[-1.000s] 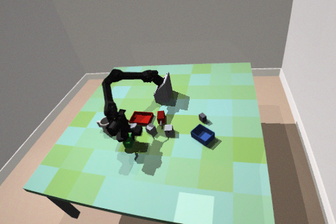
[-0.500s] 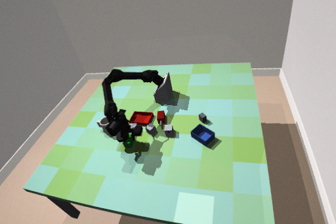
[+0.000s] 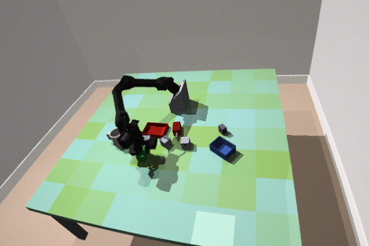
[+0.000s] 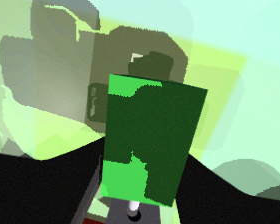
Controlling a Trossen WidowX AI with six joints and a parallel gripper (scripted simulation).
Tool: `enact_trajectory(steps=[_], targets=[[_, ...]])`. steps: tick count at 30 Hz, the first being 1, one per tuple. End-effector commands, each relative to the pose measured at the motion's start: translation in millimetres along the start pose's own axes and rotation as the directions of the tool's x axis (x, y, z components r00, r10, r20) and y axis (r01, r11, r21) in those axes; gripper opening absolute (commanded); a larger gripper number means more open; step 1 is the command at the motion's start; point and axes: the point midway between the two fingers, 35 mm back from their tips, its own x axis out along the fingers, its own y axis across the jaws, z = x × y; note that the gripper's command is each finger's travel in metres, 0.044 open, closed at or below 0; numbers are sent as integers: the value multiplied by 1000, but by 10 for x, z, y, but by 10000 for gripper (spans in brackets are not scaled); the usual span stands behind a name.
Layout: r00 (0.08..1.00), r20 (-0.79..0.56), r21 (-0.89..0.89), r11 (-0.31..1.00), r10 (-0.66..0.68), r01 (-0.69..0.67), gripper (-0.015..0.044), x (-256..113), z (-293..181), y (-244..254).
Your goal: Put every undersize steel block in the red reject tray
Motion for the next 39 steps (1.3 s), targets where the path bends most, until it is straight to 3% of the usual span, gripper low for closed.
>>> enact_trajectory(steps=[1,39], targets=[[1000,10,1,1000,-1,1,0,-64,-7,-44],[1000,10,6,1000,-1,1,0,-38,112,-36]])
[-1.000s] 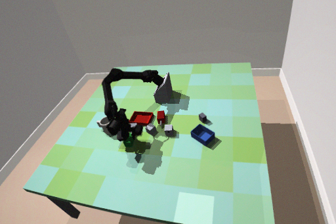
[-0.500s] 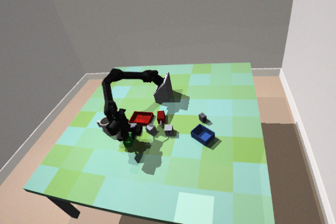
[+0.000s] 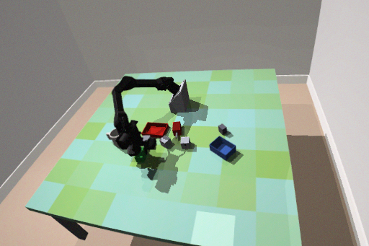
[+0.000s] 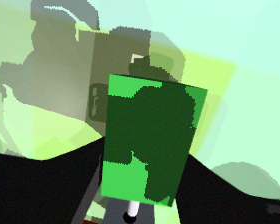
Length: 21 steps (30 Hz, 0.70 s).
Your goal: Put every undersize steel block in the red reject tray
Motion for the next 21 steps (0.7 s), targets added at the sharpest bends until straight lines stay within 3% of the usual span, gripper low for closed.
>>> enact_trajectory(steps=[1,21], targets=[[1000,8,2,1000,-4,4,0,-17,58,11],[1000,8,3,1000,-4,4,0,-14,123,22]])
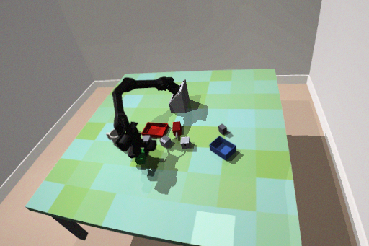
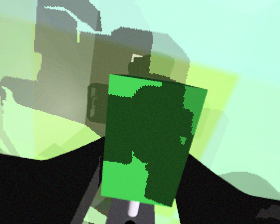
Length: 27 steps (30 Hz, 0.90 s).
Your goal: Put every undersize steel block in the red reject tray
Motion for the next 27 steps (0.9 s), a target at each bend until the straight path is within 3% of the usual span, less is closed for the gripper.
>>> enact_trajectory(steps=[1,6,27], targets=[[1000,11,4,1000,-4,4,0,-44,42,3],[1000,0,0,1000,0,0,0,-369,-4,-1],[1000,-14,4,1000,-4,4,0,-83,-3,9]])
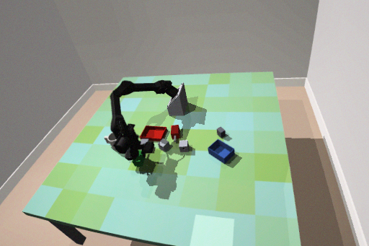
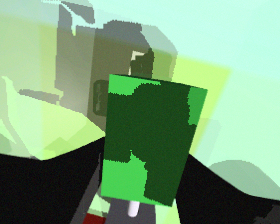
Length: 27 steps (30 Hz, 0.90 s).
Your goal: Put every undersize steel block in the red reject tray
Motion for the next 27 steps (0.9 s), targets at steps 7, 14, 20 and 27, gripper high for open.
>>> enact_trajectory(steps=[7,14,20,27], targets=[[1000,21,-9,1000,-5,5,0,40,68,5],[1000,31,-9,1000,-5,5,0,43,91,-1],[1000,31,-9,1000,-5,5,0,49,61,-2],[1000,31,-9,1000,-5,5,0,57,17,-3]])
